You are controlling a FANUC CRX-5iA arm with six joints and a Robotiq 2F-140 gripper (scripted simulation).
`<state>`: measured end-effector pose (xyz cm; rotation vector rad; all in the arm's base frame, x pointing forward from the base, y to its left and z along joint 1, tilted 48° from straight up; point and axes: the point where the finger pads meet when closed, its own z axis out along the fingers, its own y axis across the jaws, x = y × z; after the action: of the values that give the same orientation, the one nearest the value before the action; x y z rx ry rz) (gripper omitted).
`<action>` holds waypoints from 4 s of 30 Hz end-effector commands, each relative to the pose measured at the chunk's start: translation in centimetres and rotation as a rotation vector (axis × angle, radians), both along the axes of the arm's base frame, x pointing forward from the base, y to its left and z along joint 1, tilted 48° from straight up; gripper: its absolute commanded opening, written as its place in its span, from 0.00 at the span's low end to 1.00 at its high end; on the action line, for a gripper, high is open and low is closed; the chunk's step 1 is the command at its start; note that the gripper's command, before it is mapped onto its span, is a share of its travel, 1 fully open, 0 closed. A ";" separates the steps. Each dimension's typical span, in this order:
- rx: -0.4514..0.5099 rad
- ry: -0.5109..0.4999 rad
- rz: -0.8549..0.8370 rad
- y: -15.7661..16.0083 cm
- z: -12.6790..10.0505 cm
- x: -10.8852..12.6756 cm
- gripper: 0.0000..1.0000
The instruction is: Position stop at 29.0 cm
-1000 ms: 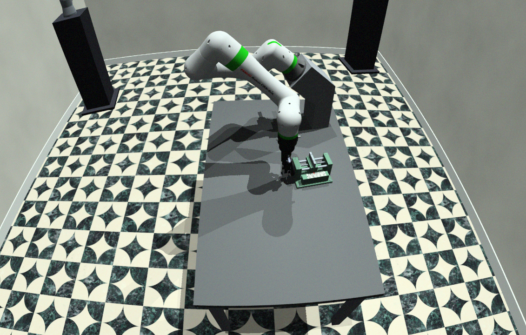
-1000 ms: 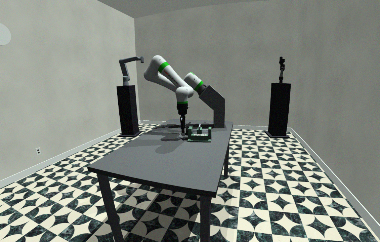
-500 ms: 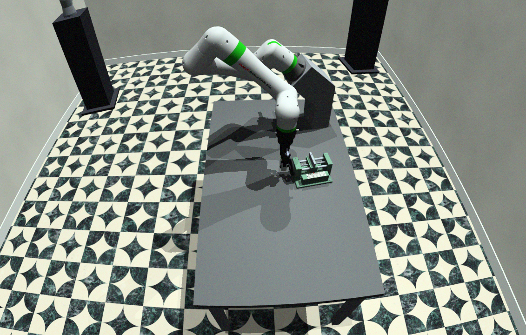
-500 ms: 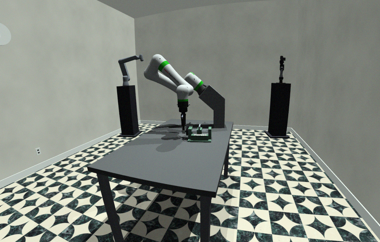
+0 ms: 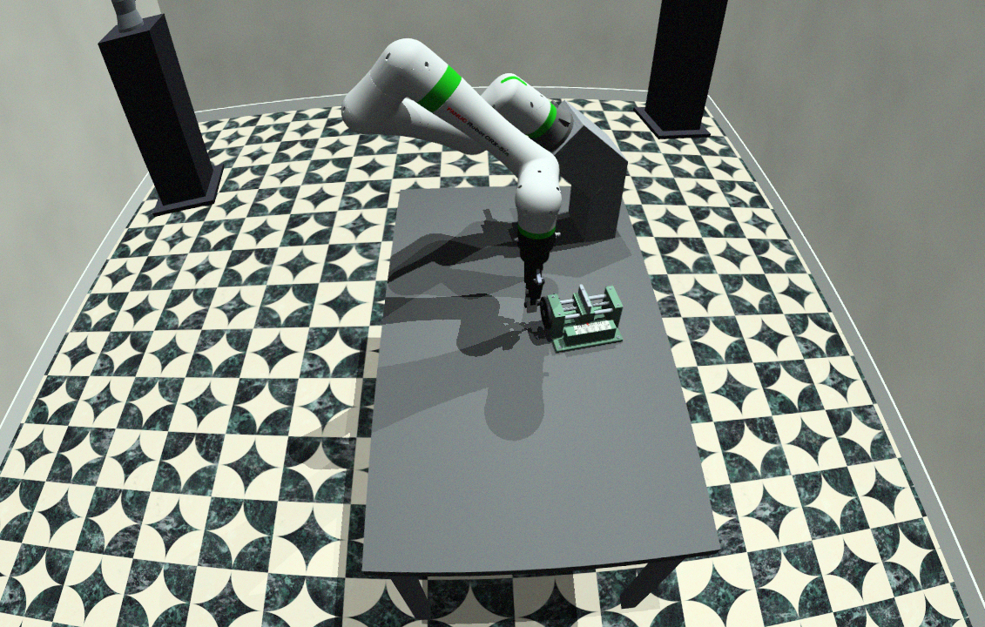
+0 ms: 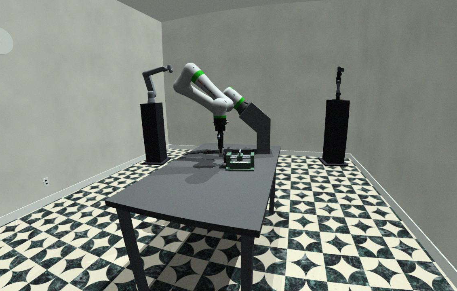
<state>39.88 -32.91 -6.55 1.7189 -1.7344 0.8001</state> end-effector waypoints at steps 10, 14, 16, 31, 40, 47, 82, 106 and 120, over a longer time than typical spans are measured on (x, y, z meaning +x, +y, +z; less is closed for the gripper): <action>0.000 0.000 0.000 1.4 1.2 1.2 0.04; 0.000 0.000 0.000 1.5 1.4 1.6 0.04; 0.000 0.000 0.000 1.7 1.5 2.0 0.04; 0.000 0.000 0.000 1.4 1.4 4.9 0.04; 0.000 0.000 0.000 0.4 0.4 6.1 0.04; 0.000 0.000 0.000 -0.4 -0.2 6.4 0.04; 0.000 0.000 0.000 -2.6 -2.2 5.1 0.04; 0.000 0.000 0.000 -3.0 -2.6 3.8 0.04; 0.000 0.000 0.000 -3.1 -2.7 3.3 0.04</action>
<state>43.30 -36.00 -9.20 1.7190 -1.7343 0.7996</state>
